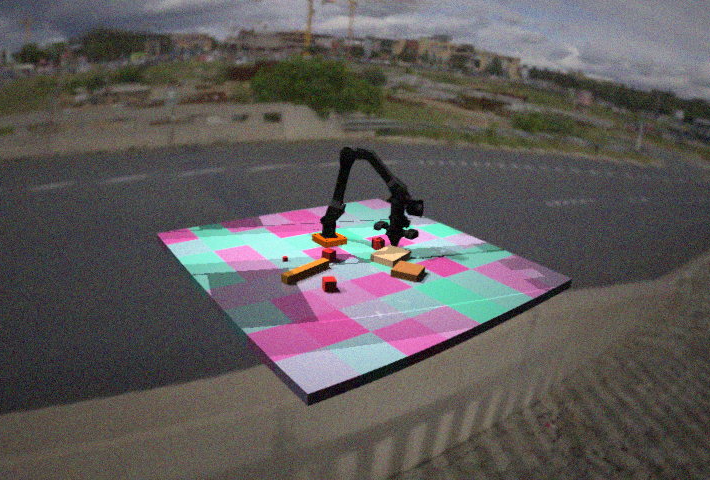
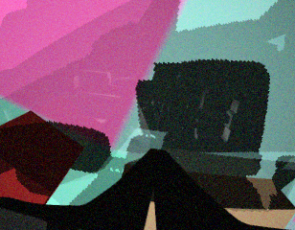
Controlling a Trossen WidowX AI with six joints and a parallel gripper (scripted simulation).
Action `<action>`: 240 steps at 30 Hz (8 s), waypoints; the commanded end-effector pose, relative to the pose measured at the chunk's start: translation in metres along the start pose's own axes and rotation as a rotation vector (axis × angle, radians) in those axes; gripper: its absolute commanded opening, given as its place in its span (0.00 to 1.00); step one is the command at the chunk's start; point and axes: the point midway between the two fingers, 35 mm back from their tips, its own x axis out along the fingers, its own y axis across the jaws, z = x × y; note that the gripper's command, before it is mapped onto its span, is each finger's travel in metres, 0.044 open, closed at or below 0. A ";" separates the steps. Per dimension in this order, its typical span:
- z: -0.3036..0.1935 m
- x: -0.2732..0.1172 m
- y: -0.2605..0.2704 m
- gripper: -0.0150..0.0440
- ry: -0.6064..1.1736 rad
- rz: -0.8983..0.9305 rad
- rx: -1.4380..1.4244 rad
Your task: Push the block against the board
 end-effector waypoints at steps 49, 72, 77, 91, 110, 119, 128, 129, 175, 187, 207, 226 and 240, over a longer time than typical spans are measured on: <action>-0.032 0.002 -0.007 0.25 0.012 0.004 0.001; -0.008 -0.053 -0.007 0.25 0.009 0.004 0.001; -0.008 -0.053 -0.007 0.25 0.009 0.004 0.001; -0.038 0.002 -0.001 0.25 0.012 0.005 -0.081; -0.062 0.002 -0.006 0.25 0.015 0.005 -0.081; -0.077 0.001 -0.008 0.25 0.017 0.005 -0.081; -0.091 0.001 -0.011 0.25 0.018 0.005 -0.081; -0.092 0.001 -0.011 0.25 0.018 0.005 -0.081; -0.051 -0.054 -0.009 0.25 0.014 0.004 -0.081; -0.082 -0.054 -0.015 0.25 0.018 0.001 0.176; -0.169 -0.056 -0.010 0.25 0.027 -0.009 0.864; -0.237 -0.058 0.012 0.25 0.033 -0.020 1.430; -0.238 -0.003 0.010 0.25 0.033 -0.019 1.430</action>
